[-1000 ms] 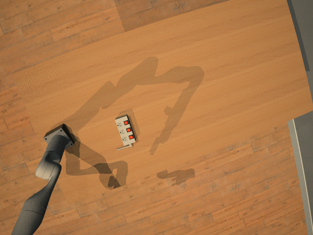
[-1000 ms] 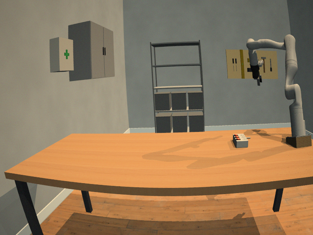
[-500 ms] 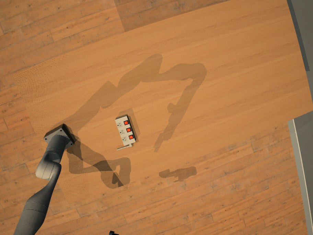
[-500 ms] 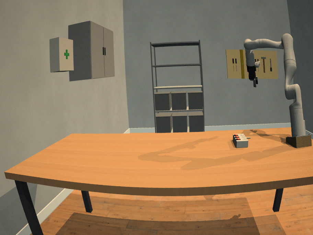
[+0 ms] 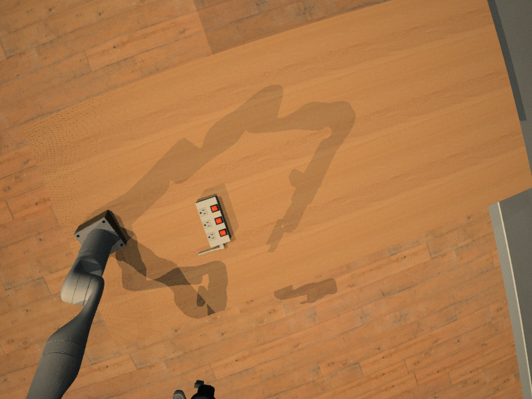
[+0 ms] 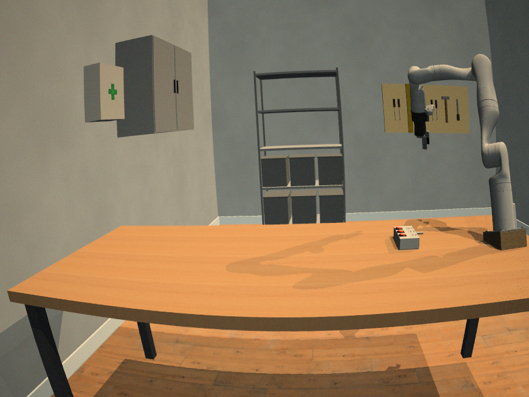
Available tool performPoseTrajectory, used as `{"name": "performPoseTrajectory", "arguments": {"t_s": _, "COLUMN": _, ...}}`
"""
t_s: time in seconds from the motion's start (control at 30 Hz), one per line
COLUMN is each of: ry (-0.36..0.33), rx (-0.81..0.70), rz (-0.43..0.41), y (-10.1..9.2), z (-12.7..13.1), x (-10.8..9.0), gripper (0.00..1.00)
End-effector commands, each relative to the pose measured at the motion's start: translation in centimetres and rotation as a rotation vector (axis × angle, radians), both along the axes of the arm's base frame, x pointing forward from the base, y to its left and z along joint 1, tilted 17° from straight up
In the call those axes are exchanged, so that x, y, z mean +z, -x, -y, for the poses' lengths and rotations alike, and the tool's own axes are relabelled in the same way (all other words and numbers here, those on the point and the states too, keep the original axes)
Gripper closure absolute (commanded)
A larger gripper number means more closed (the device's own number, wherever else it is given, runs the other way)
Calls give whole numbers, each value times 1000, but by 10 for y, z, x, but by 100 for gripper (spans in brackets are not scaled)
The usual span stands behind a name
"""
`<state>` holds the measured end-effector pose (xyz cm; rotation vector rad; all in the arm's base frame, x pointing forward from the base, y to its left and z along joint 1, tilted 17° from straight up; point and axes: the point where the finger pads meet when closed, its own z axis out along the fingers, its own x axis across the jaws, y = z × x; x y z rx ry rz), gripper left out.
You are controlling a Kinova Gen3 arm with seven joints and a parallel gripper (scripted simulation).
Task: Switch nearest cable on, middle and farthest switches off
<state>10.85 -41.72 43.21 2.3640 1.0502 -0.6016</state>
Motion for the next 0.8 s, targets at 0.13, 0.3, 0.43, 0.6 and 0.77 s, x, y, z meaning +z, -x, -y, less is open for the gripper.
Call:
{"name": "performPoseTrajectory", "arguments": {"t_s": 0.13, "ry": 7, "rx": 15, "rz": -10, "y": -8, "z": -2, "x": 2, "gripper": 0}}
{"name": "performPoseTrajectory", "arguments": {"t_s": 0.3, "ry": -15, "rx": 64, "rz": -6, "y": -38, "z": -13, "x": -8, "gripper": 0}}
{"name": "performPoseTrajectory", "arguments": {"t_s": 0.43, "ry": -15, "rx": 64, "rz": -6, "y": -38, "z": -13, "x": -8, "gripper": 0}}
{"name": "performPoseTrajectory", "arguments": {"t_s": 0.6, "ry": -15, "rx": 64, "rz": -6, "y": -38, "z": -13, "x": -8, "gripper": 0}}
{"name": "performPoseTrajectory", "arguments": {"t_s": 0.77, "ry": -38, "rx": 112, "rz": -2, "y": -67, "z": -25, "x": -20, "gripper": 0}}
